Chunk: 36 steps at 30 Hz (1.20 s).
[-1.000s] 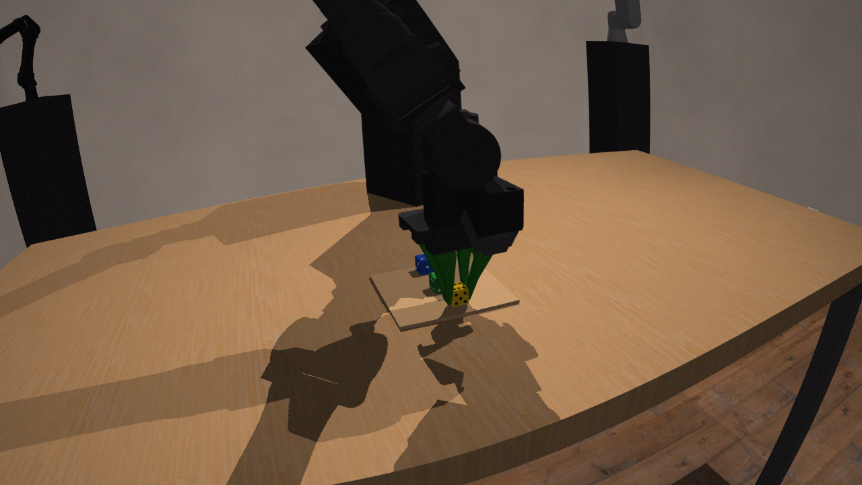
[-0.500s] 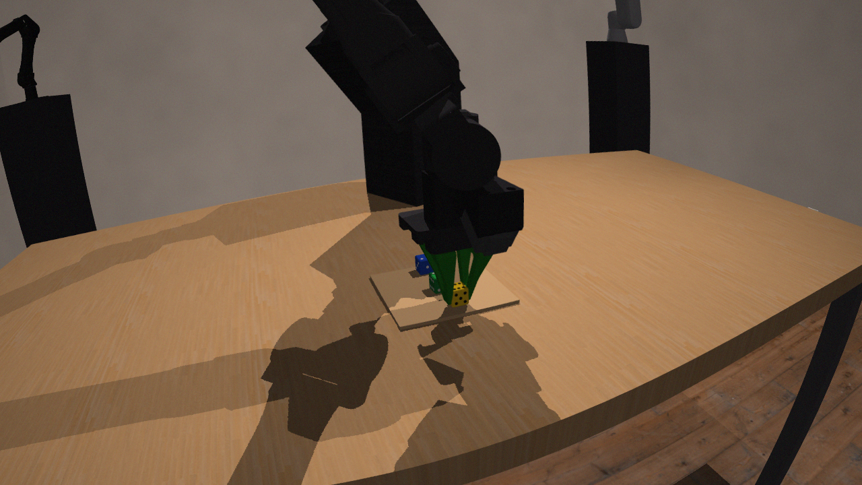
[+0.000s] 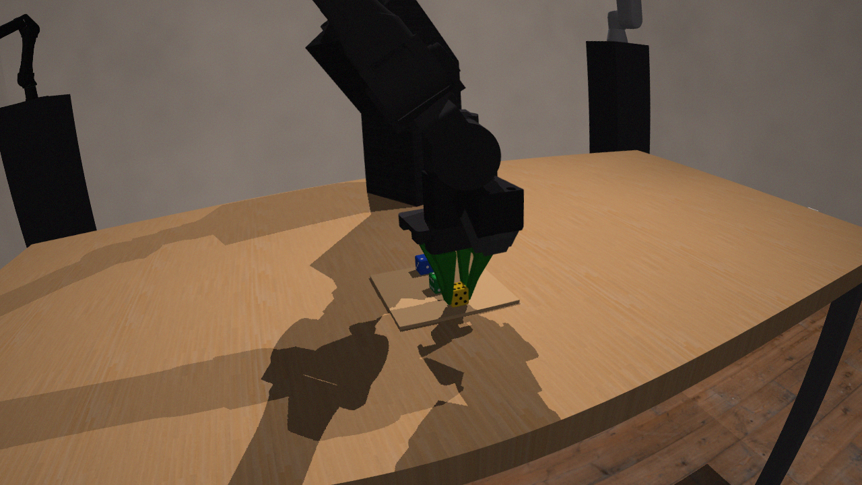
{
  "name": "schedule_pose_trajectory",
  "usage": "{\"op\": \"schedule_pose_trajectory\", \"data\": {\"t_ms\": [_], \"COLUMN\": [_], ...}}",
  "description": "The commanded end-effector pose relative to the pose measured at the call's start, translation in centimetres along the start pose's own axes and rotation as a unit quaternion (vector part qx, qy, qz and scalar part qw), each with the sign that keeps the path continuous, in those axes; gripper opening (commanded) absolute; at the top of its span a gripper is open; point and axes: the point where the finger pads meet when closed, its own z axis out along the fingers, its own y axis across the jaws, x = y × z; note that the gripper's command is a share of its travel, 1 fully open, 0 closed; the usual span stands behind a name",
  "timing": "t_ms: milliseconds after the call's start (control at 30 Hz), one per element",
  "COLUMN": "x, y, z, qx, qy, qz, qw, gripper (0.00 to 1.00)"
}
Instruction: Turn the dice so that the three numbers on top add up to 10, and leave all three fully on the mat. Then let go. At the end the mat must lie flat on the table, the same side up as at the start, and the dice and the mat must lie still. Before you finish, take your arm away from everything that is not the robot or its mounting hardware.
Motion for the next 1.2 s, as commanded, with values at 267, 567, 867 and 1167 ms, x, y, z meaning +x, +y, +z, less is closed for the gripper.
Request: {"op": "schedule_pose_trajectory", "data": {"t_ms": [267,567,867,1167], "x": [-1.93,-1.92,-1.97,-1.83], "y": [-0.6,-0.64,-0.92,-0.91], "z": [-0.99,-0.99,-1.02,-1.02], "qx": [0.002,0.002,0.001,0.001], "qy": [-0.018,-0.017,-0.015,-0.014], "qz": [-0.001,-0.001,0.0,0.0], "qw": [1.0,1.0,1.0,1.0], "gripper": [0.15,0.15,0.15,0.15]}}
